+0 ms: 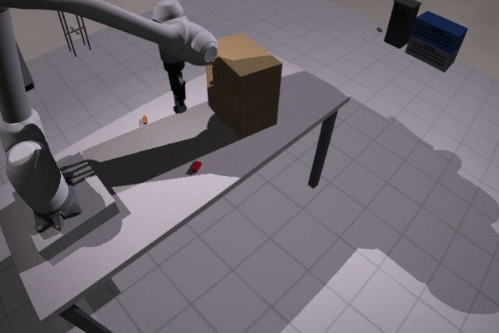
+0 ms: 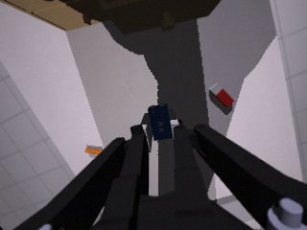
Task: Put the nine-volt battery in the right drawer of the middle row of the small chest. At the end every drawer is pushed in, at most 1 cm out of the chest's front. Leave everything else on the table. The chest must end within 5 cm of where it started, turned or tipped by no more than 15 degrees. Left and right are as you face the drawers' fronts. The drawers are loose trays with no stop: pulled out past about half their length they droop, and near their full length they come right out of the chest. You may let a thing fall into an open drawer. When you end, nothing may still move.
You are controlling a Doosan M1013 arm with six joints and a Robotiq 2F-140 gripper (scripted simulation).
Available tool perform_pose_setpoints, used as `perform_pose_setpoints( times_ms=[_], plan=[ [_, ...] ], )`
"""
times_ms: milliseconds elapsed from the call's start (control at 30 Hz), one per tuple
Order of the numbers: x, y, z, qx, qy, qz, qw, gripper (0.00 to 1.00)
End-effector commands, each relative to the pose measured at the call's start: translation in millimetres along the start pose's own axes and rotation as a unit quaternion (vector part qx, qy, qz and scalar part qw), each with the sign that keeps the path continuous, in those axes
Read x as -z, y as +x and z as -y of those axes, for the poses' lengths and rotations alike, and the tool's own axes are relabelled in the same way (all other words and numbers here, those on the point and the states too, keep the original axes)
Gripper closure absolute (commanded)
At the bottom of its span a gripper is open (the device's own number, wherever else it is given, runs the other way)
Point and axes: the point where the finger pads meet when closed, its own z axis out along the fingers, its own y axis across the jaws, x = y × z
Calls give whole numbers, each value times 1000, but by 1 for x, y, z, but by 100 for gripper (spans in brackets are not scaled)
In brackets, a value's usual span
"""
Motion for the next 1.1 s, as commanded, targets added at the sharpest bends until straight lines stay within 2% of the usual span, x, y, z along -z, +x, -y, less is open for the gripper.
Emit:
perform_pose_setpoints(
  times_ms=[0, 67, 300, 500, 1067],
  plan=[
    [14, 0, 0, 0, 0, 0, 1000, 86],
    [14, 0, 0, 0, 0, 0, 1000, 86],
    [44, 0, 0, 0, 0, 0, 1000, 86],
    [58, 0, 0, 0, 0, 0, 1000, 86],
    [61, 0, 0, 0, 0, -4, 1000, 86]
  ],
)
